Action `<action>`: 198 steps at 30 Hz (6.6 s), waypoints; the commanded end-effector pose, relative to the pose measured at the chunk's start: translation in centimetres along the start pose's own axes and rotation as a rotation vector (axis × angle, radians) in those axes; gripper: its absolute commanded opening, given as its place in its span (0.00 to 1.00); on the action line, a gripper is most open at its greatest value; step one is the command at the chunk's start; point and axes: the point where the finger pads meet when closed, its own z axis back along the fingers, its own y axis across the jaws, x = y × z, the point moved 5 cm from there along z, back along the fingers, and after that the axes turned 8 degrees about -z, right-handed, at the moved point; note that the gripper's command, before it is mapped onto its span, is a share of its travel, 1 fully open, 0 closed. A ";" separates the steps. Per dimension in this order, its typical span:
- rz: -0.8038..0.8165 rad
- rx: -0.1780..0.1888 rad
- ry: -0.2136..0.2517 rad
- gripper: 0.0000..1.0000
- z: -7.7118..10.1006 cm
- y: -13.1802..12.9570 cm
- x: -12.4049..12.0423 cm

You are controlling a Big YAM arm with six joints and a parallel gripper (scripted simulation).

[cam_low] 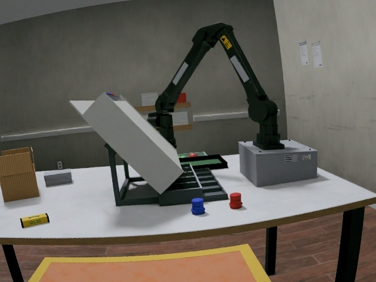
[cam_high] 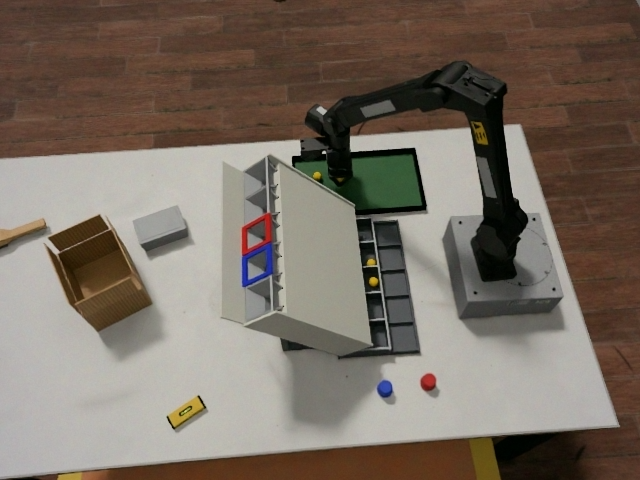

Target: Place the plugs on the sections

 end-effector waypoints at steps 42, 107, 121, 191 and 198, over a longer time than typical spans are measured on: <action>0.002 -0.034 -0.047 0.80 -3.5 -0.1 -1.1; 0.012 -0.023 -0.033 0.80 -2.7 -1.3 -0.1; 0.017 -0.022 -0.031 0.80 -2.4 -1.5 0.2; 0.024 -0.017 -0.025 0.00 -2.1 -0.3 -0.3; 0.010 -0.017 -0.022 0.00 4.4 -0.2 -0.4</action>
